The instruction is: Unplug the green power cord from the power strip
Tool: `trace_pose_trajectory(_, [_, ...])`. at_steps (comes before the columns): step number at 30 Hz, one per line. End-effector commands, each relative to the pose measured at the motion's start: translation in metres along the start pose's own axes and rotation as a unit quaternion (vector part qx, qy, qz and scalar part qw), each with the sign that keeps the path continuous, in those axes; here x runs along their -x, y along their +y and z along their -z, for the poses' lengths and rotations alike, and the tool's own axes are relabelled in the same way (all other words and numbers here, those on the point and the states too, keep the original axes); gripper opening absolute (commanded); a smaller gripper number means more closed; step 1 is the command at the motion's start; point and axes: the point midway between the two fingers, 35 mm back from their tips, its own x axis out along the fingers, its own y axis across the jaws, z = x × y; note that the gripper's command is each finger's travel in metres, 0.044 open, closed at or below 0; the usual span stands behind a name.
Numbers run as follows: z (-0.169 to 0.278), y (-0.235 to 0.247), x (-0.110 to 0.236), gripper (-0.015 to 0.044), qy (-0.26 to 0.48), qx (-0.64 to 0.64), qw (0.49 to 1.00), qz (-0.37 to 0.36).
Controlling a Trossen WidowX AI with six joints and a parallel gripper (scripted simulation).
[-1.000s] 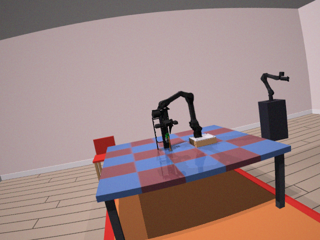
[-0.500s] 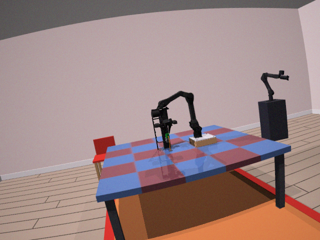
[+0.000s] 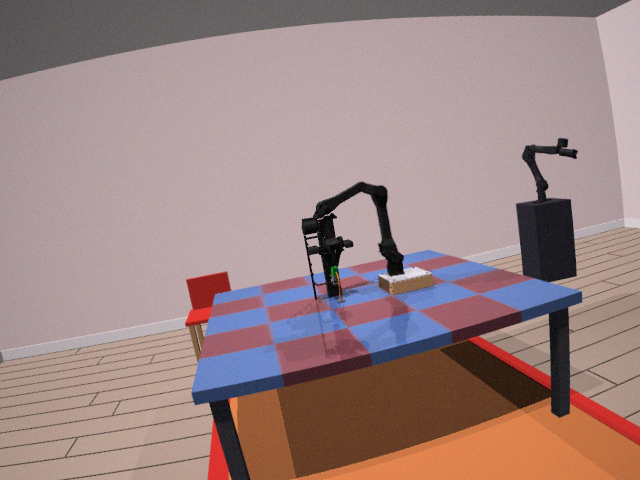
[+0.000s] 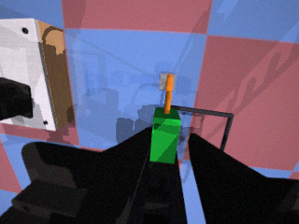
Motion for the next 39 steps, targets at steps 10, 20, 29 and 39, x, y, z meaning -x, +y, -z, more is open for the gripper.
trace_pose_trajectory(10, [0.0008, 0.0019, -0.0132, 0.0160, -0.001, 0.002, 1.000, -0.003])
trace_pose_trajectory(20, [0.0008, 0.0019, -0.0132, 0.0160, -0.001, 0.002, 1.000, -0.003])
trace_pose_trajectory(29, [0.0008, 0.0019, -0.0132, 0.0160, -0.001, 0.002, 1.000, -0.003])
trace_pose_trajectory(39, [0.0008, 0.0019, -0.0132, 0.0160, -0.001, 0.002, 1.000, -0.003])
